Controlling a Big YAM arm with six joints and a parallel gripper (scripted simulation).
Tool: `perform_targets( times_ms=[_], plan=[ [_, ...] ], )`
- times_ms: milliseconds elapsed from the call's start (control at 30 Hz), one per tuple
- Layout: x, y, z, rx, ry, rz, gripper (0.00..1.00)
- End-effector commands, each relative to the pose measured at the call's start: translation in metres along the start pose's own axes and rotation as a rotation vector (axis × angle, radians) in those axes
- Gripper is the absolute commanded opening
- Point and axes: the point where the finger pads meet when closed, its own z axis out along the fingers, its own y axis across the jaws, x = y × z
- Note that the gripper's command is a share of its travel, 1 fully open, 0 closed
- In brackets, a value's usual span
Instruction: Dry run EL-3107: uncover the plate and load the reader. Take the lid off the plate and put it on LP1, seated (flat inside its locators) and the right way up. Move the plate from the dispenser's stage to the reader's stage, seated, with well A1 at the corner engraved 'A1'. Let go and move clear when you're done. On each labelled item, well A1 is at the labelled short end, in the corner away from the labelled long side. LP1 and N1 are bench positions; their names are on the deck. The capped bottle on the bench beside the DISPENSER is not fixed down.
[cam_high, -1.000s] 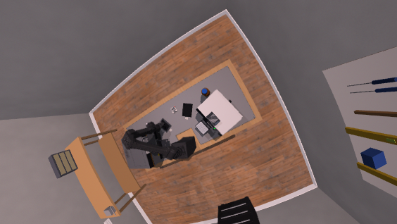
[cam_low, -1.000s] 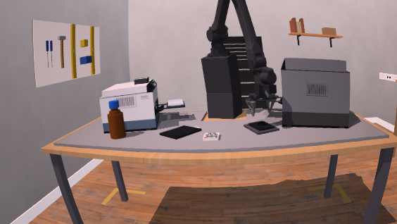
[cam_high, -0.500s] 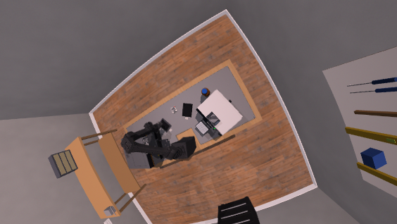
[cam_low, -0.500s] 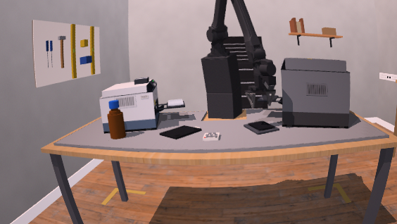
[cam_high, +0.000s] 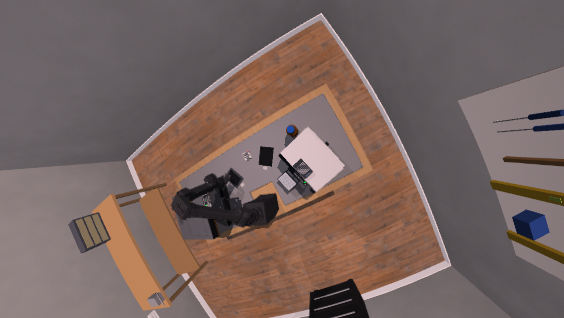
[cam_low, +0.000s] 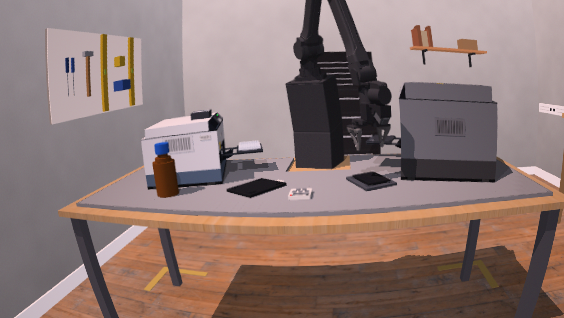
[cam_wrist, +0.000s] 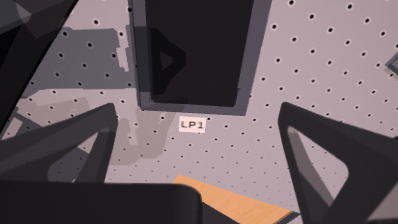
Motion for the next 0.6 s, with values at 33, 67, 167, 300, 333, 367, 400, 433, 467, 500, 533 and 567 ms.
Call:
perform_targets(
  times_ms=[33,67,167,300,333,367,400,433,467,500,533,567],
  plan=[
    [-0.011,0.003,0.001,-0.002,-0.026,-0.016,1.0],
    [-0.011,0.003,0.001,-0.002,-0.026,-0.016,1.0],
    [-0.01,-0.01,0.0,-0.008,0.002,0.004,1.0],
    [0.0,-0.034,-0.006,-0.004,0.007,0.006,1.0],
    [0.001,-0.039,-0.007,-0.004,0.002,0.004,1.0],
    [0.002,-0.042,-0.008,-0.012,0.017,0.016,1.0],
    [0.003,-0.045,-0.009,-0.011,0.016,0.011,1.0],
    [0.002,-0.048,-0.009,-0.01,0.006,0.007,1.0],
    [0.002,-0.051,-0.01,-0.01,-0.002,0.003,1.0],
    [0.004,-0.051,-0.008,-0.012,-0.002,-0.006,1.0],
    [0.006,-0.053,-0.006,-0.012,-0.002,-0.013,1.0],
    [0.006,-0.056,-0.004,-0.021,0.008,0.001,1.0]
  ],
)
